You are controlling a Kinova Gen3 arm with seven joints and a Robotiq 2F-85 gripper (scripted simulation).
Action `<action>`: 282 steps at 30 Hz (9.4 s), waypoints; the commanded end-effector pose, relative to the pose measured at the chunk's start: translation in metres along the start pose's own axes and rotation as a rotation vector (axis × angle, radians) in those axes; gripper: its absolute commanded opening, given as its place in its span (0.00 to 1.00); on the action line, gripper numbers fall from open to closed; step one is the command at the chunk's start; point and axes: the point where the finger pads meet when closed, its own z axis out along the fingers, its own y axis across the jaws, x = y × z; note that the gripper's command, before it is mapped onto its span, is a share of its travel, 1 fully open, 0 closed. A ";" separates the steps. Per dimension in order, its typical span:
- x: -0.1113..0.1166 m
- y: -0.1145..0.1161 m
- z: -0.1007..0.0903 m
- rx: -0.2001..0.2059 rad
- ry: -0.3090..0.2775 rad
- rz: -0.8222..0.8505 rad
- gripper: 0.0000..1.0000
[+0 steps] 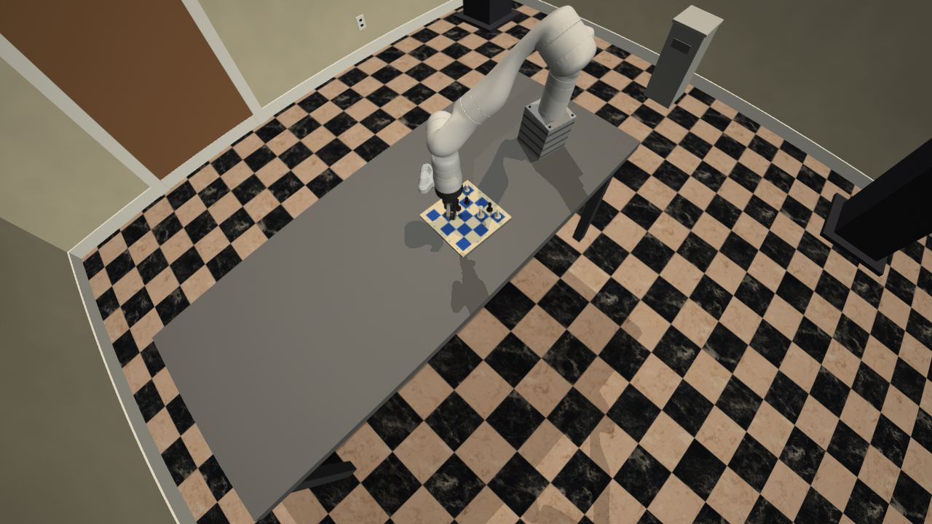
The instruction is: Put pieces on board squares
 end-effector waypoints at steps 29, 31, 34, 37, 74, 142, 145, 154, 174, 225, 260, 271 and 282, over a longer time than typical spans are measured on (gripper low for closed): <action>-0.003 -0.006 0.042 0.002 0.002 -0.011 0.00; -0.003 -0.006 0.052 0.002 0.002 -0.011 0.00; -0.003 -0.006 0.066 0.002 0.002 -0.011 0.00; -0.003 -0.006 0.078 0.002 0.002 -0.011 0.00; -0.002 -0.007 0.094 0.002 0.002 -0.011 0.00; -0.002 -0.007 0.098 0.002 0.002 -0.011 0.00; -0.002 -0.007 0.098 0.002 0.002 -0.011 0.00; -0.002 -0.007 0.098 0.002 0.002 -0.011 0.22; -0.002 -0.007 0.095 0.002 0.002 -0.011 0.37; -0.002 -0.006 0.008 0.002 0.002 -0.011 1.00; -0.003 -0.006 -0.067 0.002 0.002 -0.011 1.00; -0.003 -0.006 -0.067 0.002 0.002 -0.011 1.00; -0.003 -0.006 -0.067 0.002 0.002 -0.011 1.00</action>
